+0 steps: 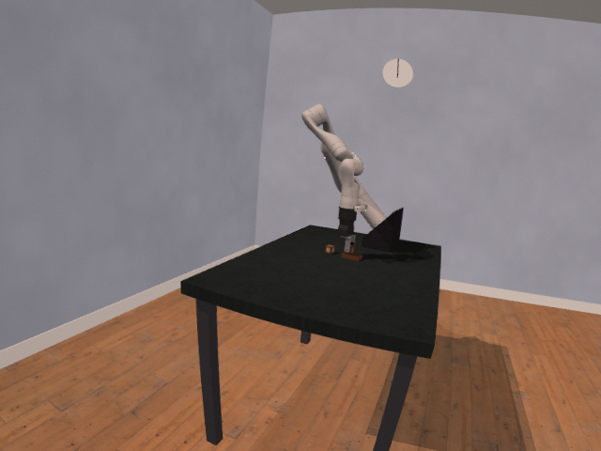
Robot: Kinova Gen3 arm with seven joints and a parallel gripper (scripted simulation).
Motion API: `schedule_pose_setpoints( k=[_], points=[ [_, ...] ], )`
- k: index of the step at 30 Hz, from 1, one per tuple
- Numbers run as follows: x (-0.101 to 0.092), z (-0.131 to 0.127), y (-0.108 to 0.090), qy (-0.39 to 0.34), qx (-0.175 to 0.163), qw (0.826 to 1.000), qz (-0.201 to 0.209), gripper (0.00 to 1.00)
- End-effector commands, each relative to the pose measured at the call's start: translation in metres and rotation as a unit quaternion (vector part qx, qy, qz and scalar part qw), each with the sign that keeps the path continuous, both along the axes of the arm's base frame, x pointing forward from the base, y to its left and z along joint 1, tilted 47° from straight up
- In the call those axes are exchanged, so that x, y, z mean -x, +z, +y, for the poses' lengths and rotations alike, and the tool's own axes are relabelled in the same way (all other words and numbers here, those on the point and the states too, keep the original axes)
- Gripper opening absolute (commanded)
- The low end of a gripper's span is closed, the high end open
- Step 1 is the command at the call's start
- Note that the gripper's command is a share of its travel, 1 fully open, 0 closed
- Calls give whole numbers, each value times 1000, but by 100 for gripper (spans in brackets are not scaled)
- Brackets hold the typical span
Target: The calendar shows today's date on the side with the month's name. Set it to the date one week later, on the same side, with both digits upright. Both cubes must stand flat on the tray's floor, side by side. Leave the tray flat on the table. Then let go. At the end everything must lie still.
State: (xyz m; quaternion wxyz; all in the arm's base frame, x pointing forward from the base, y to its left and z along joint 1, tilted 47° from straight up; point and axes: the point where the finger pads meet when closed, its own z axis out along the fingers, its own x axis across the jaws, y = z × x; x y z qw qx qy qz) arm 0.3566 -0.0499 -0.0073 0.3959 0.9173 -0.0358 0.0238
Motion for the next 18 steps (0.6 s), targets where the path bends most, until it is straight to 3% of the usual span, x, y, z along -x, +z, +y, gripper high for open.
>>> schedule_pose_setpoints(
  k=[1, 18],
  points=[
    [0, 1, 0, 1, 0, 1000, 0, 60],
    [0, -1, -2, 1, 0, 1000, 0, 60]
  ],
)
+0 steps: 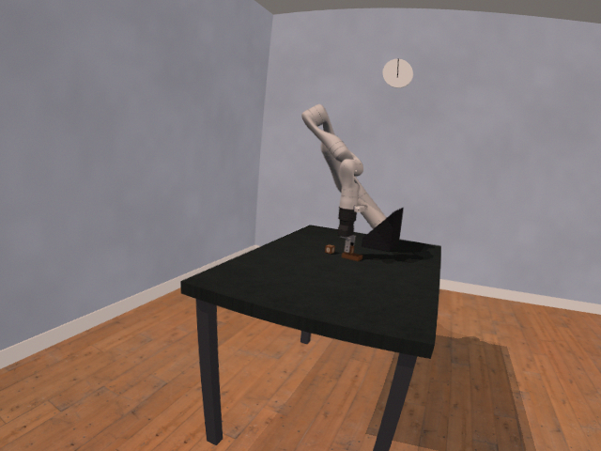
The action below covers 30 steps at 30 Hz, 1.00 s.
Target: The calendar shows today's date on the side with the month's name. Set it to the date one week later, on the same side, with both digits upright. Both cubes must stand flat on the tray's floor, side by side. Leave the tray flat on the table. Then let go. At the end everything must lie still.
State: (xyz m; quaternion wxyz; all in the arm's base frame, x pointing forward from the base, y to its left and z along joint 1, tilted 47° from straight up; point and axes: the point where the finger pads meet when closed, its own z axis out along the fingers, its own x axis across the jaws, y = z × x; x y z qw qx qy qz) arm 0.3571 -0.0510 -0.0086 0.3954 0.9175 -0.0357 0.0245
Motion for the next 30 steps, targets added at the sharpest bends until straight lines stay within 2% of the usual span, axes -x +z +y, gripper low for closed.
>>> schedule_pose_setpoints(
  k=[1, 30],
  points=[
    [0, 0, -1, 0, 0, 1000, 0, 60],
    [0, -5, -5, 0, 0, 1000, 0, 60]
  ],
)
